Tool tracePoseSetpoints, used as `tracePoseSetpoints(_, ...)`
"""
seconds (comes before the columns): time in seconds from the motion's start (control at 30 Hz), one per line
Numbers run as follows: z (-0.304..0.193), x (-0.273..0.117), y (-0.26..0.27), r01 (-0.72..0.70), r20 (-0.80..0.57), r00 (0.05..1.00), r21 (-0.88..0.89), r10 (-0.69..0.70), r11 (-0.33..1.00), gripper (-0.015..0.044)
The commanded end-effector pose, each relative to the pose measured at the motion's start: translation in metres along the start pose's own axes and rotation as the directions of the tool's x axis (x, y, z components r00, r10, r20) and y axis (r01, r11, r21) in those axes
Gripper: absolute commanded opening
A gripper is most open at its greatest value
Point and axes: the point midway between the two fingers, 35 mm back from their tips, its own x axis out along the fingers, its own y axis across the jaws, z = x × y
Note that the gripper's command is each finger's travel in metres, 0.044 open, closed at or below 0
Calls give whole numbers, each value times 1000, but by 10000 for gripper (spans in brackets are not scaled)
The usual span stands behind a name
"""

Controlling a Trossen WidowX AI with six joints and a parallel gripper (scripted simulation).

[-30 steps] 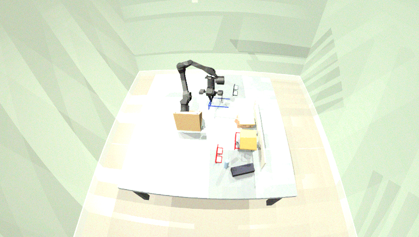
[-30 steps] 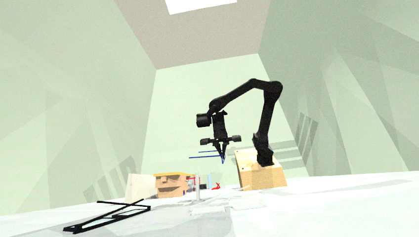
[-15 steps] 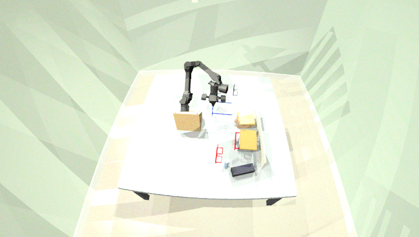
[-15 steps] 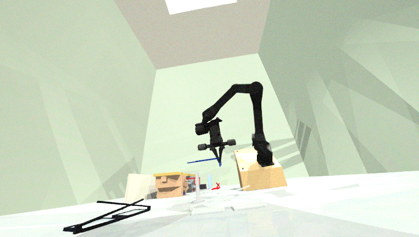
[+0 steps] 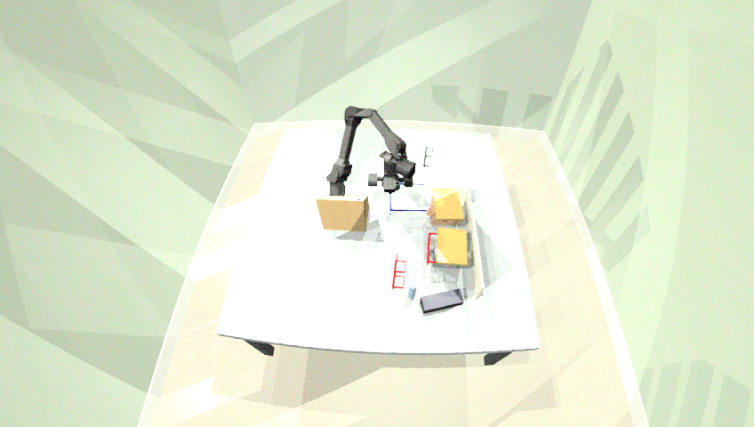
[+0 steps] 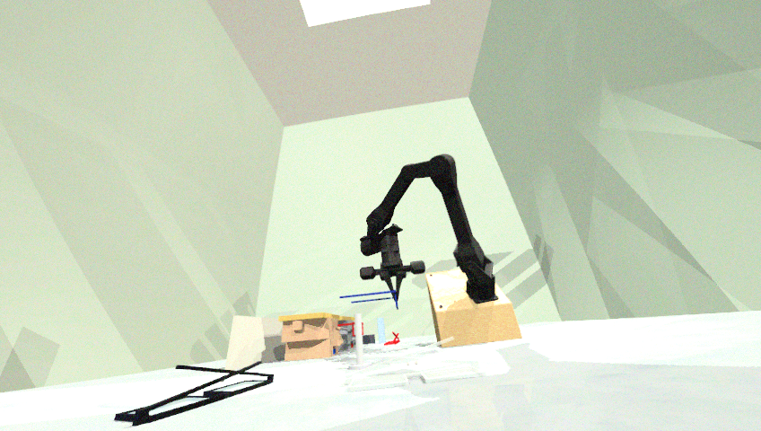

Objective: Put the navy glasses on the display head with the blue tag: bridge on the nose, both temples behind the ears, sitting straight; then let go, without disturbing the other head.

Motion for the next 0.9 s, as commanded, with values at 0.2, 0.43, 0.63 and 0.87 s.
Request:
tracePoseSetpoints(0.2,0,10,1,-7,-22,1000,-9,7,1000,0)
tracePoseSetpoints(0.43,0,18,1,0,-7,1000,-9,0,1000,0)
tracePoseSetpoints(0.63,0,24,2,0,-5,1000,-9,0,1000,0)
tracePoseSetpoints(0.87,0,32,2,0,-6,1000,-9,0,1000,0)
